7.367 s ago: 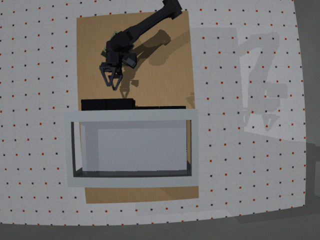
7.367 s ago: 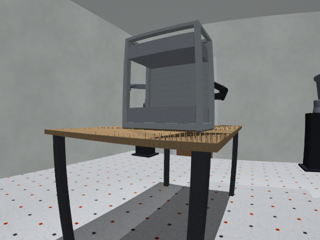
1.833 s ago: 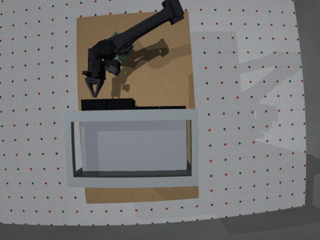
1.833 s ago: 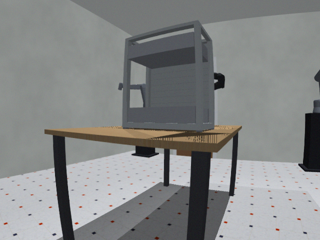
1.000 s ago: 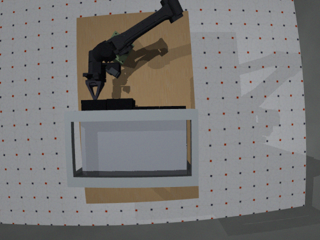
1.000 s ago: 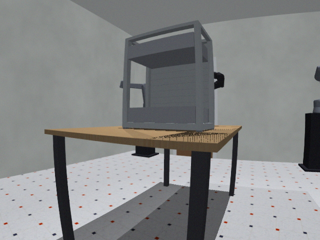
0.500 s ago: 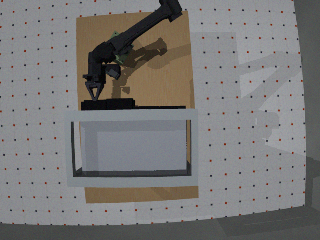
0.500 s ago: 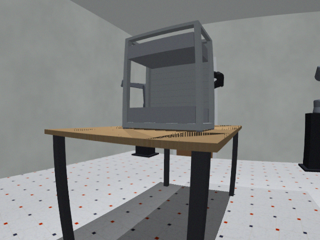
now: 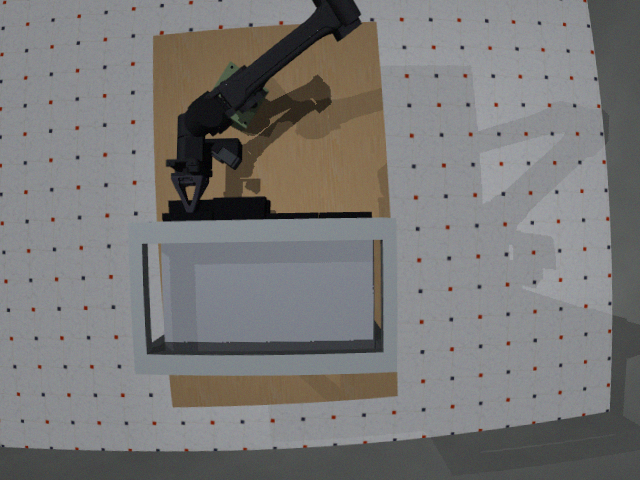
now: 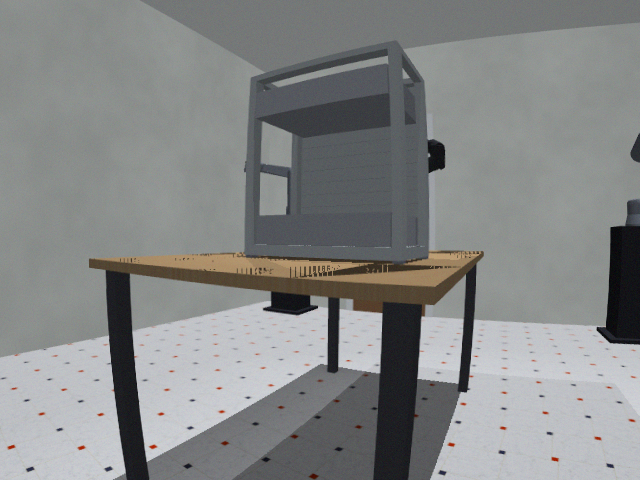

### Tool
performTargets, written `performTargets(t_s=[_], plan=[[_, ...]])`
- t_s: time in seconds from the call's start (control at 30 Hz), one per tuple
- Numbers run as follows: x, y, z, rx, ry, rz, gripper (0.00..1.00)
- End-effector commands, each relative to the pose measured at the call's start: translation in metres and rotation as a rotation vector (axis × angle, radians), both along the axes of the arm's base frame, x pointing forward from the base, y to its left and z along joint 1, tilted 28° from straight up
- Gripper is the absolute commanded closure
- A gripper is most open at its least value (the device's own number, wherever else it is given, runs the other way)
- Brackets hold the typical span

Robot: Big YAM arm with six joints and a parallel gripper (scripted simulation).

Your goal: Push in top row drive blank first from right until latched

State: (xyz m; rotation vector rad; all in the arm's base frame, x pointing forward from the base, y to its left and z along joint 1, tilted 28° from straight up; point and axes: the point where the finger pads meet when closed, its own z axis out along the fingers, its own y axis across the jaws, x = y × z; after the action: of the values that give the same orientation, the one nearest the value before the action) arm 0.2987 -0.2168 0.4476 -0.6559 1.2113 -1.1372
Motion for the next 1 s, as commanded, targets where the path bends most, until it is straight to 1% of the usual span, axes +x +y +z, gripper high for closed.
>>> performTargets(t_s=[0.0, 0.77, 0.83, 0.87, 0.97], plan=[[0.02, -0.004, -0.014, 0.023, 0.04, 0.035, 1.0], [0.021, -0.004, -0.013, 0.021, 0.039, 0.034, 1.0], [0.021, -0.004, -0.014, 0.007, 0.026, 0.029, 1.0], [0.023, -0.004, -0.021, 0.014, 0.032, 0.03, 1.0], [0.028, -0.005, -0.026, 0.016, 0.032, 0.03, 1.0]])
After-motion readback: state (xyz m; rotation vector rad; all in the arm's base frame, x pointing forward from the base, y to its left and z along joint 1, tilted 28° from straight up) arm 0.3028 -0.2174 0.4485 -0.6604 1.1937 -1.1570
